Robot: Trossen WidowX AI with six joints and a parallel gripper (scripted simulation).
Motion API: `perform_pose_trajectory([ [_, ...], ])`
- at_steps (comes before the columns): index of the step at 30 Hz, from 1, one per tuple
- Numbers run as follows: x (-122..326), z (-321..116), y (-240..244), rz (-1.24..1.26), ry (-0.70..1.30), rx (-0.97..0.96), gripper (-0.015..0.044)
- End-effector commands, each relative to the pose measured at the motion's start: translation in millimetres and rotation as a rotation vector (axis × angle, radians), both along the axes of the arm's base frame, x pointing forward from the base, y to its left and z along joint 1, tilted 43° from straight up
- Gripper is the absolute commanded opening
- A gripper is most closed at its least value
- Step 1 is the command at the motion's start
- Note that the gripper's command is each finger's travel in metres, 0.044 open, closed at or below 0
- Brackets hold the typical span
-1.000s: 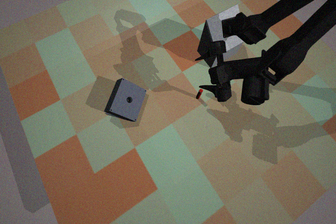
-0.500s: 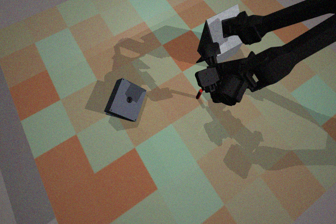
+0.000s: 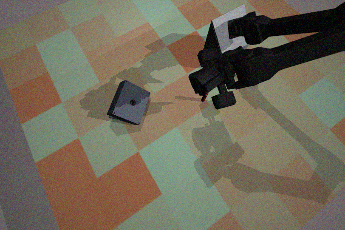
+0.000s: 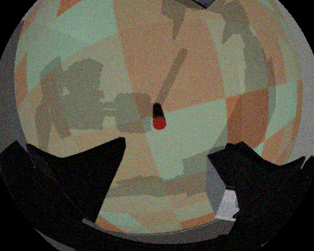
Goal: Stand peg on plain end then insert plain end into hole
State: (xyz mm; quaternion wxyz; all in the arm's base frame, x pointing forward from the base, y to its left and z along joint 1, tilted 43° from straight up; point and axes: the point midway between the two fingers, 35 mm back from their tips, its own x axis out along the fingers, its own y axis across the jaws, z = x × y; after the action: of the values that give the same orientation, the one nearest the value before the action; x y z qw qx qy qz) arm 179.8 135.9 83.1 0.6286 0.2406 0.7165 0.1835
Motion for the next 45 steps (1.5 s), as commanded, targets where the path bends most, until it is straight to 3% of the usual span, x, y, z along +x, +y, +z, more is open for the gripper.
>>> perform_pose_trajectory([
  [1,10.6,9.8,1.8,-0.011,0.032,0.117,0.044],
  [45,7.0,-31.5,39.6,0.022,0.006,0.125,0.044],
])
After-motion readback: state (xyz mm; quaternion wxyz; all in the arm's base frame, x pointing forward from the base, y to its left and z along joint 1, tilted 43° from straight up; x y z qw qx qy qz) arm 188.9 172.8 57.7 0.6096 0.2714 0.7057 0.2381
